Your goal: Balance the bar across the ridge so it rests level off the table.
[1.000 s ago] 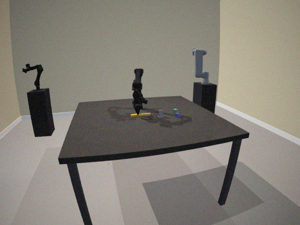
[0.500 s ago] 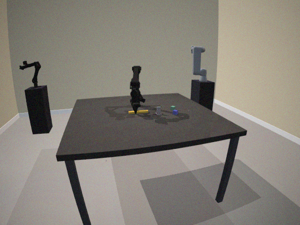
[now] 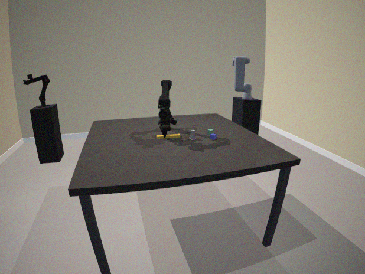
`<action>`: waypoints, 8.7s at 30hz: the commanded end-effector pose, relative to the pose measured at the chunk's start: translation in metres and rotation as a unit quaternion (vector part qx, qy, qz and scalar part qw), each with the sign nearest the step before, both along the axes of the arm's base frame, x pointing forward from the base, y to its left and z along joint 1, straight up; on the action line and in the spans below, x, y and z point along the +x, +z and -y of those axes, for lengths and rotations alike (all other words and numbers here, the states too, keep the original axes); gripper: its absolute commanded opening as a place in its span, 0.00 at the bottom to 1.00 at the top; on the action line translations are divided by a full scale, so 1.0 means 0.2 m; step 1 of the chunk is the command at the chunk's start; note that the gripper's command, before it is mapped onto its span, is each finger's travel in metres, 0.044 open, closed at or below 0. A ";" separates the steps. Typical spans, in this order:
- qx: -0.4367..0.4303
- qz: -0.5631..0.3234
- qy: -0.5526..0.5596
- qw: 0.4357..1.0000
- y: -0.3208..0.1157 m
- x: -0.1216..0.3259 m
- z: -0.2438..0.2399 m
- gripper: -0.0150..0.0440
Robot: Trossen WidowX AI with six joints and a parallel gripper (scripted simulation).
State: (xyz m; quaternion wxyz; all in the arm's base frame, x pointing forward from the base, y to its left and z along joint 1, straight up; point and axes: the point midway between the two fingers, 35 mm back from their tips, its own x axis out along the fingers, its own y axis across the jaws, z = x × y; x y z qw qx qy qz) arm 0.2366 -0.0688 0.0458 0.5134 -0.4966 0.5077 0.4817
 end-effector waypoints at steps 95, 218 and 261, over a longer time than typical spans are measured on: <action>-0.008 0.001 0.567 0.824 0.60 0.40 -0.61 0.25; -0.010 0.003 0.701 0.713 0.36 0.51 -0.95 0.25; -0.010 0.003 0.701 0.713 0.34 0.51 -0.95 0.25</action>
